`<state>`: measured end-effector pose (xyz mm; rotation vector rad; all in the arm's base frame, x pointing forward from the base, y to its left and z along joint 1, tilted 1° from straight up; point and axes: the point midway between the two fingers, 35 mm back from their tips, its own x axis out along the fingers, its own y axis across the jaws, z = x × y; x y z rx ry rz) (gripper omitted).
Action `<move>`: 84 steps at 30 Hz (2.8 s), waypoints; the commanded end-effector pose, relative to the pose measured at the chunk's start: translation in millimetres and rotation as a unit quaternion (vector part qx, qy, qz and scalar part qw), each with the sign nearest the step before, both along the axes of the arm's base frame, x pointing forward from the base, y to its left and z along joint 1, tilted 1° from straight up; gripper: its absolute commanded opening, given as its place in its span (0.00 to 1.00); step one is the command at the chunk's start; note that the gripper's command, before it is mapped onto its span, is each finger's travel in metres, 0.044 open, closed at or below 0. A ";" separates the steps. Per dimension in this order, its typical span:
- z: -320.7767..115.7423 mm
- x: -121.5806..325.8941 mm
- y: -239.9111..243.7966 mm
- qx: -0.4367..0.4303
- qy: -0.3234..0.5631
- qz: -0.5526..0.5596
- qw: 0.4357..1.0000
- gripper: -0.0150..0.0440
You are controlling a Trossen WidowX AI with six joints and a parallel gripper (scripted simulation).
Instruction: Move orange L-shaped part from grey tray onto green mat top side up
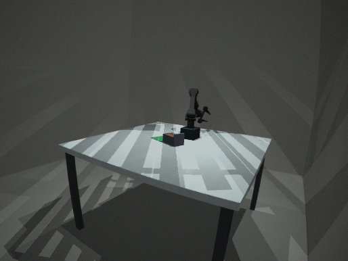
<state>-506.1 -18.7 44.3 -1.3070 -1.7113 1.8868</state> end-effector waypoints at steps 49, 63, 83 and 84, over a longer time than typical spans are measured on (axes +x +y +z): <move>32.2 567.7 -368.9 -0.202 -0.259 0.616 0.716 0.56; 40.2 765.1 -210.1 -0.159 -0.426 0.686 0.569 0.56; 58.1 793.6 40.4 0.004 -0.542 0.687 0.483 0.56; 55.0 794.2 40.4 0.004 -0.542 0.687 0.483 0.56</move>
